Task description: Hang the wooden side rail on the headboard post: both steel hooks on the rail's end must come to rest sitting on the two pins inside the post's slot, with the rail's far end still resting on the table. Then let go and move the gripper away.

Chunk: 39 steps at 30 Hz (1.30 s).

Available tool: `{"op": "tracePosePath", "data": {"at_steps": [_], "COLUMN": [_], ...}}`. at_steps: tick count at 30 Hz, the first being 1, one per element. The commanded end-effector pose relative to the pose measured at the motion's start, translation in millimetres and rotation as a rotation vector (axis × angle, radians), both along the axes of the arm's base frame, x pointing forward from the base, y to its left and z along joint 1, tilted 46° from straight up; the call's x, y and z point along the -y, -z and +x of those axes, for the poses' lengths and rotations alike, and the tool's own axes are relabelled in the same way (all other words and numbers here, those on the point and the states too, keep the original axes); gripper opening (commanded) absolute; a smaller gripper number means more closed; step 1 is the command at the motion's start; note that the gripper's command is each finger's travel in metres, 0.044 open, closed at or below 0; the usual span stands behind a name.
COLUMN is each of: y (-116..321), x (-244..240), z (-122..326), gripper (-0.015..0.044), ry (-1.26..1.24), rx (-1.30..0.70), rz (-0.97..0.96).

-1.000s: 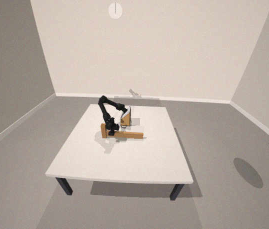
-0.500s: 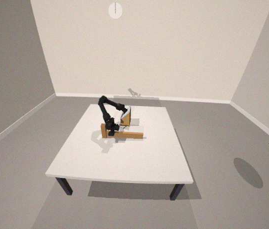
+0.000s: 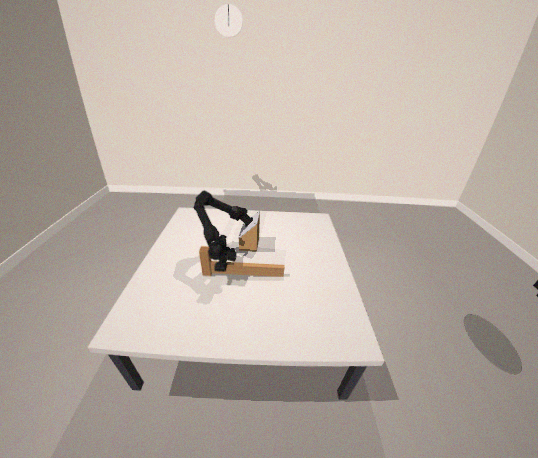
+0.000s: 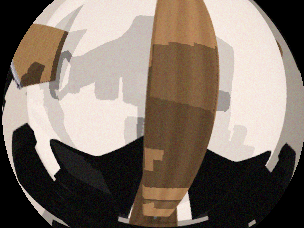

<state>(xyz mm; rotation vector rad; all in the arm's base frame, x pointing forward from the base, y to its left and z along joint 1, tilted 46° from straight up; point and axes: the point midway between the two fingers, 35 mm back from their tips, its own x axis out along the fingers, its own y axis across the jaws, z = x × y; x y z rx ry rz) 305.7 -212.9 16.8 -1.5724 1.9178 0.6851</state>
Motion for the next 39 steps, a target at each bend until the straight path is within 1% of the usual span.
{"op": "tracePosePath", "data": {"at_steps": [1, 39], "y": [-0.3, 4.0], "x": [1.0, 5.3], "z": [0.4, -0.6], "gripper": [0.0000, 0.0000], "ry": [-0.002, -0.002], "rx": [0.001, 0.001], "rz": [-0.006, -0.006]}}
